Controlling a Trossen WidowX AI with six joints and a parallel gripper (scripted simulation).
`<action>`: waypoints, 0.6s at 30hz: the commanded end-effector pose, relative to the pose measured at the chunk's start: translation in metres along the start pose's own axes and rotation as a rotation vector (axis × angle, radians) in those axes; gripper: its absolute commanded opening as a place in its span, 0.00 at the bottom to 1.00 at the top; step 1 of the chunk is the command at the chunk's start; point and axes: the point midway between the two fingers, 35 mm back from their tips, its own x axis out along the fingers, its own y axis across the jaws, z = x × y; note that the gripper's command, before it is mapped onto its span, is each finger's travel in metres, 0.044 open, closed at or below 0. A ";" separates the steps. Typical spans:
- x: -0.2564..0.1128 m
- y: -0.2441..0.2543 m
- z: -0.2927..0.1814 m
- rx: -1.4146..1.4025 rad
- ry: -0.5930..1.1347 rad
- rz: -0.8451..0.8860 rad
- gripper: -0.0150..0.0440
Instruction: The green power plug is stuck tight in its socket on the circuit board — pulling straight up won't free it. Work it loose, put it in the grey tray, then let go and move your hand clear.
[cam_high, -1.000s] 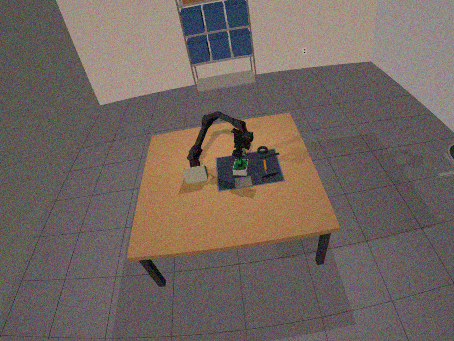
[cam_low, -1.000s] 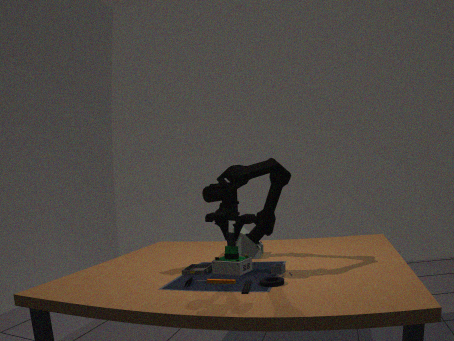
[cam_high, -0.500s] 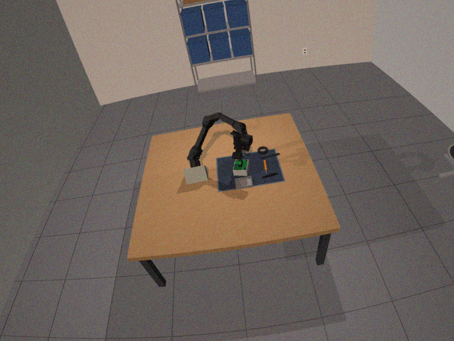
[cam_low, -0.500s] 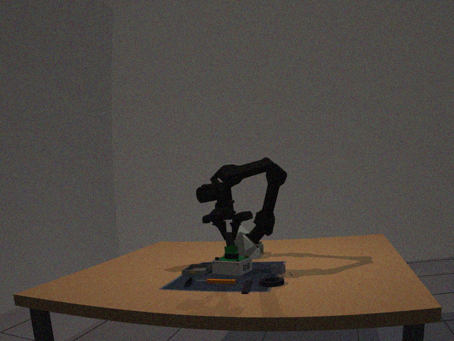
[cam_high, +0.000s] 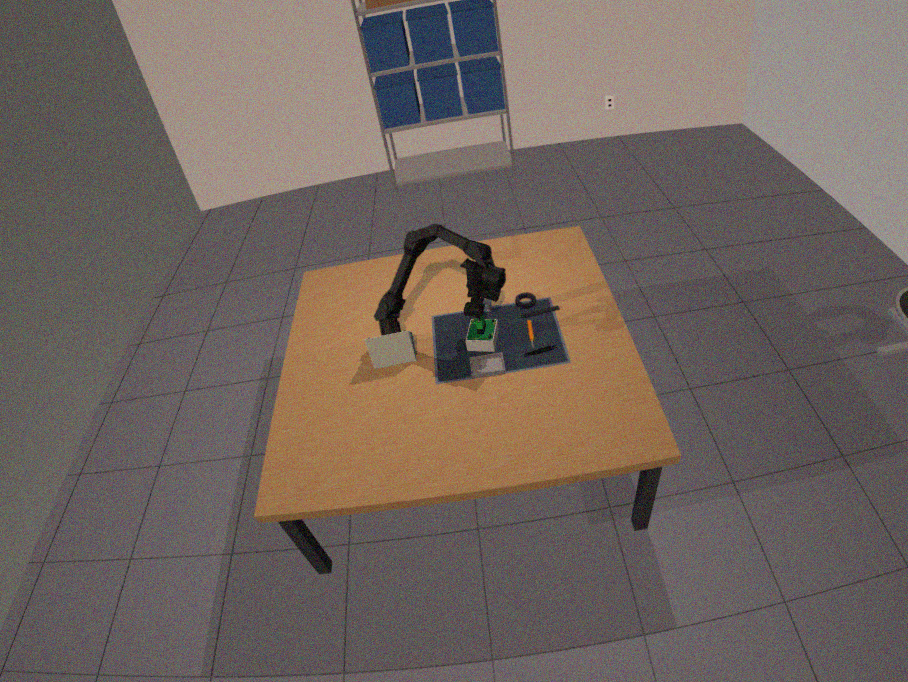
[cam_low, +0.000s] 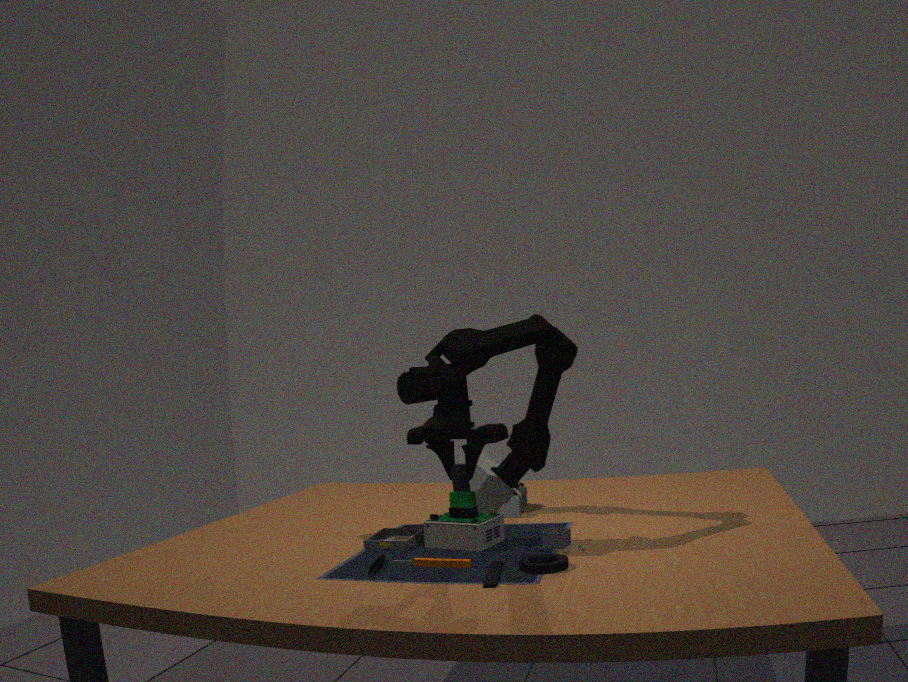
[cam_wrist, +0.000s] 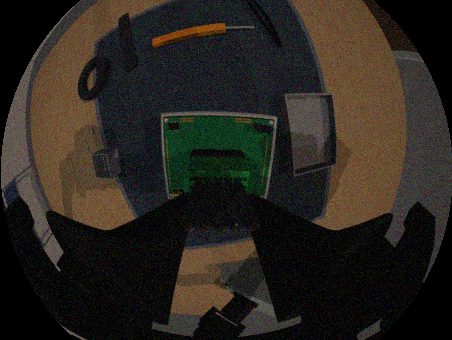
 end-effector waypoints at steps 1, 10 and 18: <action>-0.004 0.000 0.001 0.001 -0.046 -0.011 0.25; 0.006 0.000 0.002 0.001 -0.046 -0.011 0.48; 0.006 0.000 0.002 0.001 -0.046 -0.011 0.68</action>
